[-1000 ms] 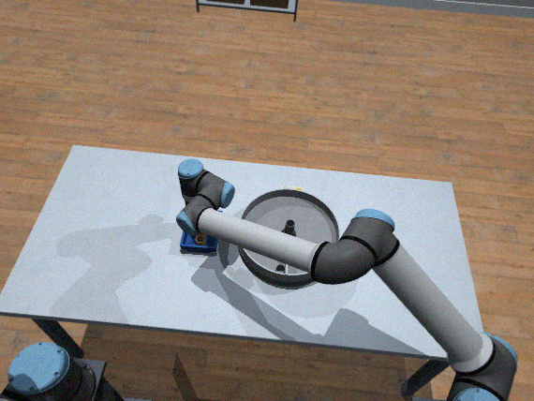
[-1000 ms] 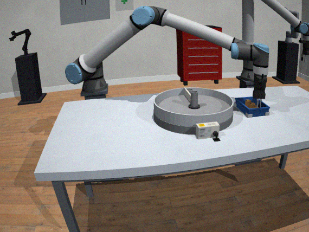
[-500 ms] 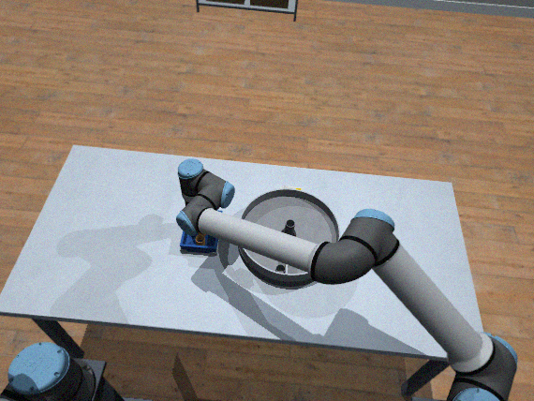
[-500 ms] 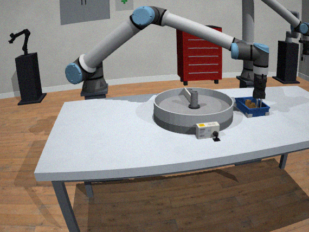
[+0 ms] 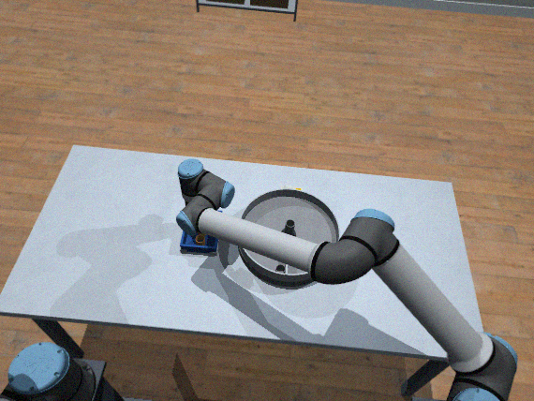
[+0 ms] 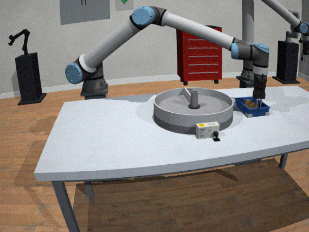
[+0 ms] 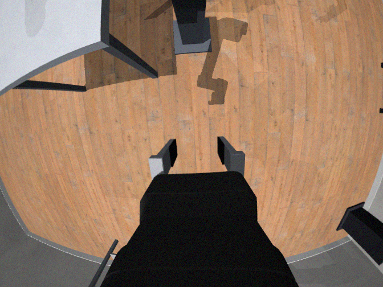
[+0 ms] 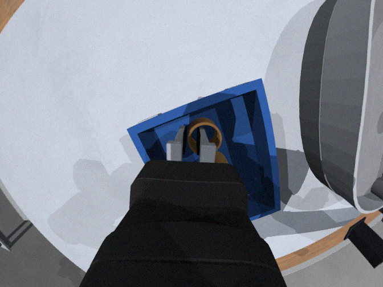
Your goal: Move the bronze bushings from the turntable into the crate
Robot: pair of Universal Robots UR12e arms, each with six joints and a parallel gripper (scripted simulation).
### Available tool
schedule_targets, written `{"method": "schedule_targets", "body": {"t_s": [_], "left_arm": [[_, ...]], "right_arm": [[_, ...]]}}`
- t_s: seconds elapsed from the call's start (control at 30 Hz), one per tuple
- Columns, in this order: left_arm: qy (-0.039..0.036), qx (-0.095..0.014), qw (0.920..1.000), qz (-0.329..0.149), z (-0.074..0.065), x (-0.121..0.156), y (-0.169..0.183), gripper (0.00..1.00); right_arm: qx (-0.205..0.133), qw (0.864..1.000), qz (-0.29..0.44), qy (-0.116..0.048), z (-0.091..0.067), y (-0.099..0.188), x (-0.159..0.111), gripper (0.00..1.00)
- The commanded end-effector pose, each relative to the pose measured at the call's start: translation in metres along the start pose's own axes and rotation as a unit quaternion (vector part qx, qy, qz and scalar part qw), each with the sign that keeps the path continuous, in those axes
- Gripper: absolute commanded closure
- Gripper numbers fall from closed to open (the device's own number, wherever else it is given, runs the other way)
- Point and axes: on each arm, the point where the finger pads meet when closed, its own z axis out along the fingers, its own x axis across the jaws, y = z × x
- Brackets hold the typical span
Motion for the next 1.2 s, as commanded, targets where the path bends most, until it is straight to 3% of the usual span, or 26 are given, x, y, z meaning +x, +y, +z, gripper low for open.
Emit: {"method": "schedule_targets", "body": {"t_s": [0.0, 0.33, 0.67, 1.17], "left_arm": [[0.0003, 0.003, 1.0, -0.002, 0.003, 0.002, -0.002, 0.0], [0.0003, 0.003, 1.0, -0.002, 0.003, 0.002, -0.002, 0.0], [0.0003, 0.003, 1.0, -0.002, 0.003, 0.002, -0.002, 0.0], [0.0003, 0.003, 1.0, -0.002, 0.003, 0.002, -0.002, 0.0]], "right_arm": [[0.0, 1.0, -0.001, 0.0, 0.001, 0.003, 0.0, 0.62], [0.0, 1.0, -0.001, 0.0, -0.001, 0.003, -0.001, 0.62], [0.0, 1.0, -0.001, -0.003, -0.02, 0.003, -0.002, 0.62], [0.0, 1.0, -0.001, -0.003, -0.087, 0.003, -0.002, 0.62]]}}
